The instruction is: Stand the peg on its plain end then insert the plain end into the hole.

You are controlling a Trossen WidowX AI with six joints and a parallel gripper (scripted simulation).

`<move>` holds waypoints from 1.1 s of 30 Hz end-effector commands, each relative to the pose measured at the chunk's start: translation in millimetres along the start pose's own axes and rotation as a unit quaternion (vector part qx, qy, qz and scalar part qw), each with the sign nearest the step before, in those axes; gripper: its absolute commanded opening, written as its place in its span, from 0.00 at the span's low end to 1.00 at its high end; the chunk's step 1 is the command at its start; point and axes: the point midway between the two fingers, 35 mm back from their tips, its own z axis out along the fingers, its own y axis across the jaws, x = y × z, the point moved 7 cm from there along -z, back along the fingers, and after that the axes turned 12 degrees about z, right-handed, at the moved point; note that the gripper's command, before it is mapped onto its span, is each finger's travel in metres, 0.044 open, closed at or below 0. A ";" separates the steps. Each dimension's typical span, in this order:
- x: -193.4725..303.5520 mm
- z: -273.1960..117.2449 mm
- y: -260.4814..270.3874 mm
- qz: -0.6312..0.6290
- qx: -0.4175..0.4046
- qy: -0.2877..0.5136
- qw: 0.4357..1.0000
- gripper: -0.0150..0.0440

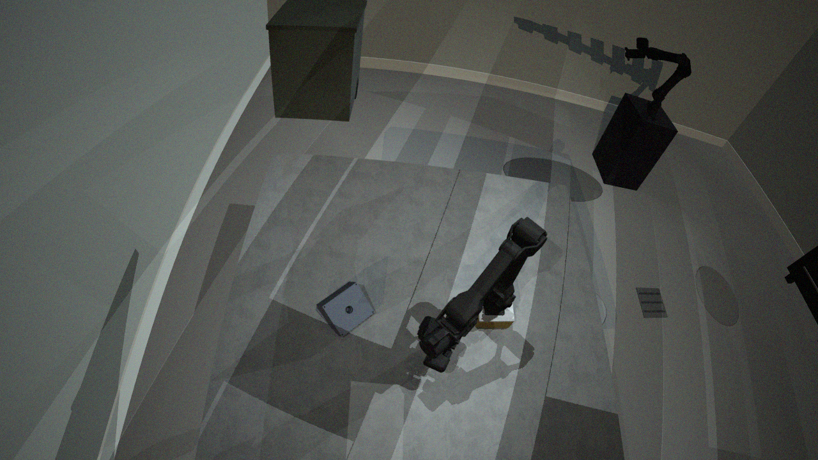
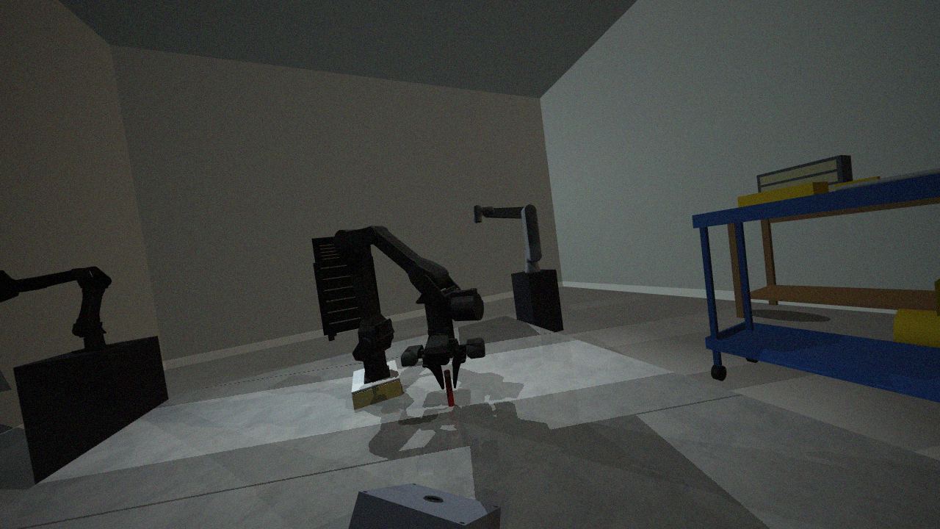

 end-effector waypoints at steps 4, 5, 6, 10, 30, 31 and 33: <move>0.0 -0.3 0.1 0.000 -0.001 0.000 1.000 0.29; 0.0 -0.3 0.1 0.000 -0.001 0.000 1.000 0.28; 0.0 -0.3 0.1 0.000 -0.001 0.000 1.000 0.26; -0.2 -4.0 0.8 0.000 0.000 0.000 1.000 0.25; -2.5 -75.4 4.7 -0.001 0.003 0.004 1.000 0.25; -2.7 -78.1 4.5 -0.002 0.003 0.004 1.000 0.25; -3.3 -80.1 4.4 -0.002 0.003 0.004 1.000 0.25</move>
